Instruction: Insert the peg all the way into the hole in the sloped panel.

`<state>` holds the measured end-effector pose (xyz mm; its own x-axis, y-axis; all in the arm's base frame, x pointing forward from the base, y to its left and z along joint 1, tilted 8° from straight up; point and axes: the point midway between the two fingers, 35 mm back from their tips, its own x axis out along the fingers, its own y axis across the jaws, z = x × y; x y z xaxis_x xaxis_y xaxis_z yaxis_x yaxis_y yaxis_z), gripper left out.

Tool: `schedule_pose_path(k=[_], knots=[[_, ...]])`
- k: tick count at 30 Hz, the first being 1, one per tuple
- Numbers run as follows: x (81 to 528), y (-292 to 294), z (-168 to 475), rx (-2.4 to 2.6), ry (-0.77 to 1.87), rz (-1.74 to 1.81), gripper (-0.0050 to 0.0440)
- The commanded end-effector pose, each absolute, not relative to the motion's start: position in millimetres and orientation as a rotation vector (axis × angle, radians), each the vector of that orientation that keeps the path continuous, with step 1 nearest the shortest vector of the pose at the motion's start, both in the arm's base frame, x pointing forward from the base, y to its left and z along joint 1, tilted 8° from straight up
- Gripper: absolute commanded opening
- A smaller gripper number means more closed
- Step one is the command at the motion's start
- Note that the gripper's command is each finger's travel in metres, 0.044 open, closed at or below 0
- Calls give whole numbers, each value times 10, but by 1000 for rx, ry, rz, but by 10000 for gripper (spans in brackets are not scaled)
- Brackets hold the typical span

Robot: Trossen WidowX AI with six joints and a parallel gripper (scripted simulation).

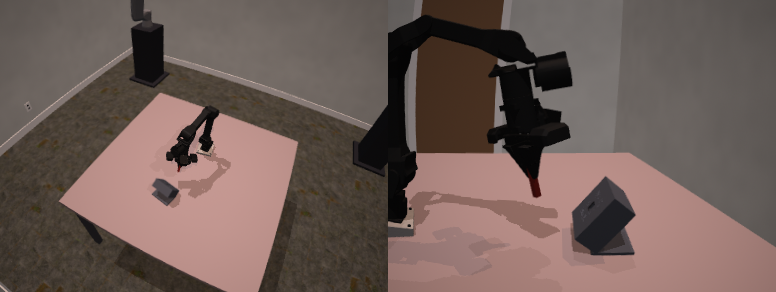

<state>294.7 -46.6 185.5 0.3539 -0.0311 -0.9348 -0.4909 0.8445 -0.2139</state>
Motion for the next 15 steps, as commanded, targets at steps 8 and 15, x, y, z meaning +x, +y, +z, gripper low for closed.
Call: schedule_pose_path(k=[8,15], knots=[[2945,-463,1929,-604,1097,317,0],[2950,-461,1928,-641,1070,322,0]])
